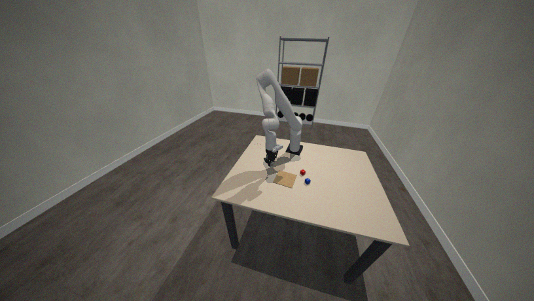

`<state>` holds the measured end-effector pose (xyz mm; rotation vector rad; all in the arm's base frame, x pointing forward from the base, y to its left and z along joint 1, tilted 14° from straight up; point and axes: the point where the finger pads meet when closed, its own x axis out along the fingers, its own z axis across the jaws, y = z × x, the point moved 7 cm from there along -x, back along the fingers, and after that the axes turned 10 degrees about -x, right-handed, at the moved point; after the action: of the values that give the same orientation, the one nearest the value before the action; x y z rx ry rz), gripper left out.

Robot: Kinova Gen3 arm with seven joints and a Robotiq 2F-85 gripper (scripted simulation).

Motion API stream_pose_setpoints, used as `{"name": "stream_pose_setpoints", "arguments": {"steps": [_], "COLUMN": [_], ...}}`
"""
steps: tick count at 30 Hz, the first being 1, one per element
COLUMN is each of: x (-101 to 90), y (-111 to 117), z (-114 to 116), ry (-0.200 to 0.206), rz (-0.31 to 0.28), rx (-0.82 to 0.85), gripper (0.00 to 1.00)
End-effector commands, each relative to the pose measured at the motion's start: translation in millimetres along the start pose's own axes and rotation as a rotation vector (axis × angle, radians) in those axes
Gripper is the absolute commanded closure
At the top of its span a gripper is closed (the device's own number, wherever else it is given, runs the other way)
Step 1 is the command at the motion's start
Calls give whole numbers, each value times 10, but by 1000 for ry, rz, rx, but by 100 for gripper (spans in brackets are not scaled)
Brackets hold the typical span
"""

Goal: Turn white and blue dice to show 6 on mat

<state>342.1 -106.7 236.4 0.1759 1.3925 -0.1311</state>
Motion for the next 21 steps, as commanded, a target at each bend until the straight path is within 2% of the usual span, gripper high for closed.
{"name": "stream_pose_setpoints", "arguments": {"steps": [1,13,21], "x": [-41,-75,-92], "y": [1,-71,-103], "z": [86,207,256], "ry": [-23,-55,-69], "rz": [-7,-8,-7], "rx": [100,340,433], "gripper": [74,74,74]}}
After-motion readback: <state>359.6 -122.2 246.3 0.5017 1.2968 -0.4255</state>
